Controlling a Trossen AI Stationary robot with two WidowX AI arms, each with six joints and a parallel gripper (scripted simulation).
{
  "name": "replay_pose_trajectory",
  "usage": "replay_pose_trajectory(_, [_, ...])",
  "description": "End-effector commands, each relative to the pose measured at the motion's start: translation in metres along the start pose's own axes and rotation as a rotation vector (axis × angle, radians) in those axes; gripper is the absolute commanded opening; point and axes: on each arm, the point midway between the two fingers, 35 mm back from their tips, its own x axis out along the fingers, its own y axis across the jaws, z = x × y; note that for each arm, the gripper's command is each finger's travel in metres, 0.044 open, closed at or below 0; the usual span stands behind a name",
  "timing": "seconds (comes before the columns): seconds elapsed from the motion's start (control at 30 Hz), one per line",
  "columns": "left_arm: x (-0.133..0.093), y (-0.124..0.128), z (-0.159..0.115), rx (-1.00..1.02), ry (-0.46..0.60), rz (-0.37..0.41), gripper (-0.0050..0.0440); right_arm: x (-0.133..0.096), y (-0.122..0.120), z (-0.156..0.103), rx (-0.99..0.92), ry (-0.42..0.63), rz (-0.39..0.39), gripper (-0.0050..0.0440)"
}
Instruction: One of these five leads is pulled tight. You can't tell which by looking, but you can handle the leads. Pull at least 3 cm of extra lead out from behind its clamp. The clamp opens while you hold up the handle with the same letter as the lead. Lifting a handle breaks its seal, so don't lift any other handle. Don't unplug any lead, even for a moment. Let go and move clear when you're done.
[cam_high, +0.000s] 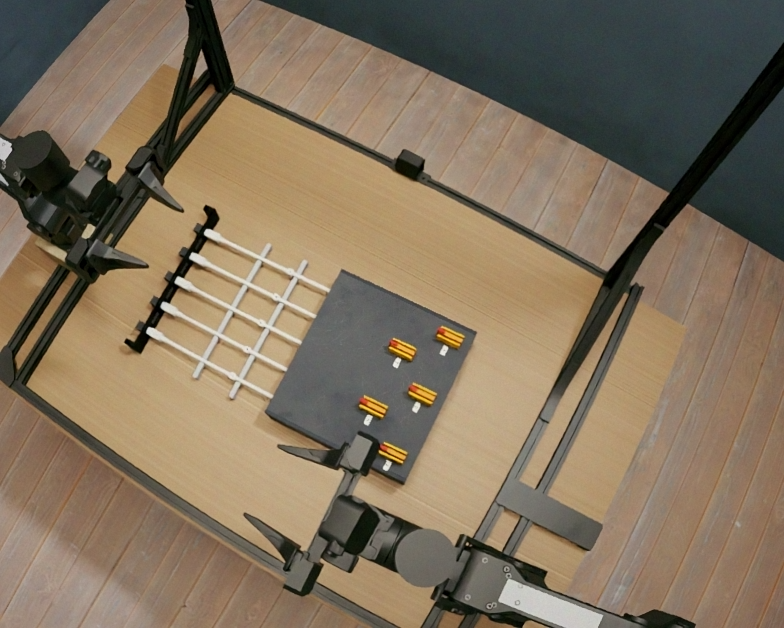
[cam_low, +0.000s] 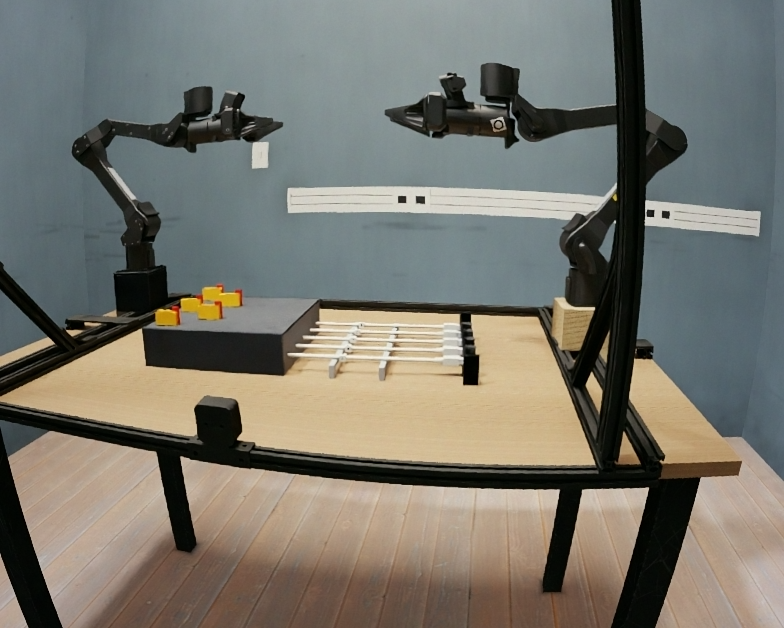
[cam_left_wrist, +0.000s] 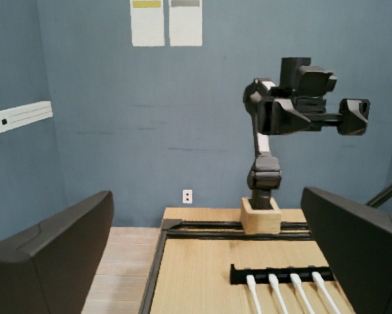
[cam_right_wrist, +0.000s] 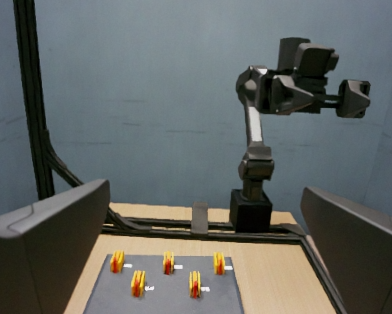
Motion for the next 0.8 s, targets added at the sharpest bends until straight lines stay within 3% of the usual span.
replay_pose_trajectory(0.0, [-0.001,0.000,0.007,0.000,-0.016,0.000,0.0400,-0.001,0.000,0.006,0.000,-0.014,0.000,0.0400])
replay_pose_trajectory(0.53, [-0.001,0.000,0.007,0.000,-0.016,0.000,0.0400,-0.001,0.000,0.006,0.000,-0.014,0.000,0.0400])
replay_pose_trajectory(0.57, [-0.001,0.000,0.007,0.000,-0.016,0.000,0.0440,0.001,0.004,-0.004,-0.001,0.052,0.001,0.0209])
replay_pose_trajectory(0.77, [-0.001,0.000,0.007,0.000,-0.016,0.000,0.0440,0.009,0.029,-0.062,-0.004,0.452,0.004,0.0209])
